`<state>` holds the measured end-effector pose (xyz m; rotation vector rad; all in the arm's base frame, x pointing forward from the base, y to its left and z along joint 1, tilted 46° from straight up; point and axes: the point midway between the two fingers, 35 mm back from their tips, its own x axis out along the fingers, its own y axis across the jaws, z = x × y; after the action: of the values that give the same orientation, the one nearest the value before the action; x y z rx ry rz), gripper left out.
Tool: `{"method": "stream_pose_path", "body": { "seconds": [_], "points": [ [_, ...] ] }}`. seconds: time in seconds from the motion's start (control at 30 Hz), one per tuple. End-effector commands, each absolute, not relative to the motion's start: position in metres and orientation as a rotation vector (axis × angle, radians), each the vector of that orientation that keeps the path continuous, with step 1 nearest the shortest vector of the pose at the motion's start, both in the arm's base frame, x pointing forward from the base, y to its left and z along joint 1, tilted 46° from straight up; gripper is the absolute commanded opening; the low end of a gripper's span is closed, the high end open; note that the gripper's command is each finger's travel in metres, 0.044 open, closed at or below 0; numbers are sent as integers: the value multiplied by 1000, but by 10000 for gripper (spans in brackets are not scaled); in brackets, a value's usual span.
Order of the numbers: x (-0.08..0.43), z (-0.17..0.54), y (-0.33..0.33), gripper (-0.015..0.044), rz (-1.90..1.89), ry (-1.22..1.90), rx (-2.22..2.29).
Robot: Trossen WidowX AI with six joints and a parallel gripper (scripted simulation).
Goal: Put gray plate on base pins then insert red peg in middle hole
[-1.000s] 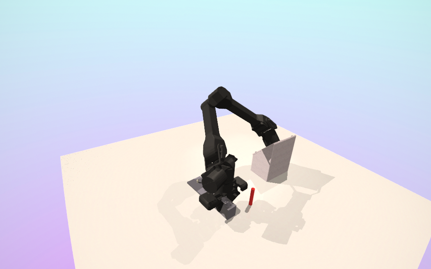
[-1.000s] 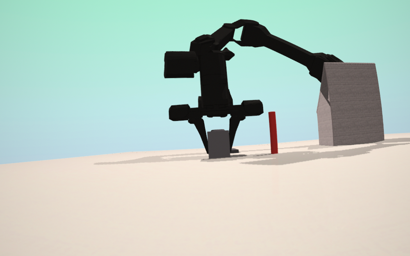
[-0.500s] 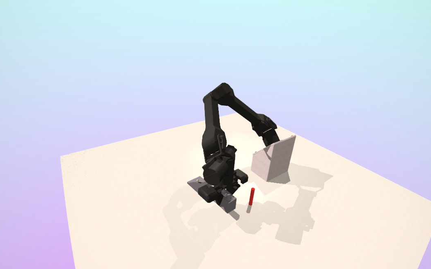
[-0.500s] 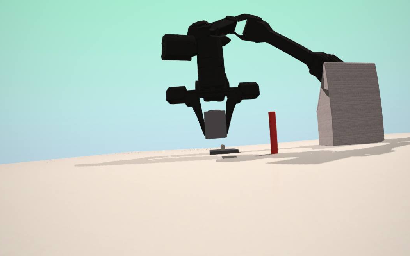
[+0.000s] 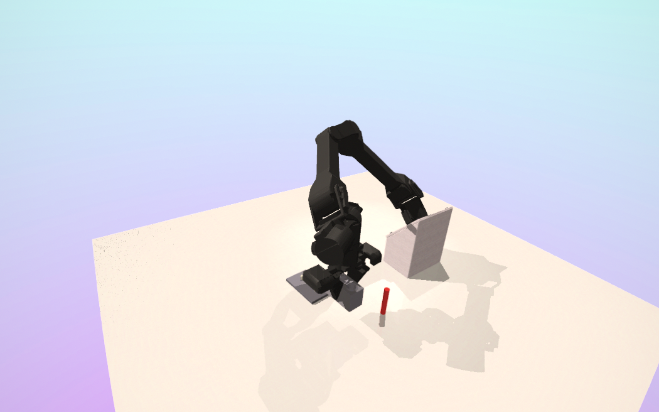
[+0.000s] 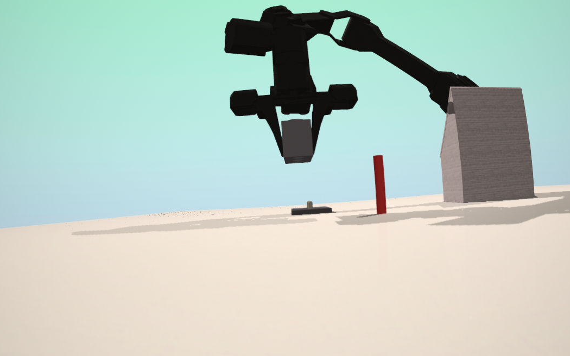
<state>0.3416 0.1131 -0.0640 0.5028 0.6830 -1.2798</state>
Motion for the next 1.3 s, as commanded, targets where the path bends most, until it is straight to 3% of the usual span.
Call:
{"method": "stream_pose_path", "body": {
  "seconds": [0.0,0.47,1.27],
  "points": [
    [339,-54,124,0,-1277,683,510],
    [329,-27,145,0,-1282,678,508],
    [352,-6,78,0,-1270,698,510]
  ]
}}
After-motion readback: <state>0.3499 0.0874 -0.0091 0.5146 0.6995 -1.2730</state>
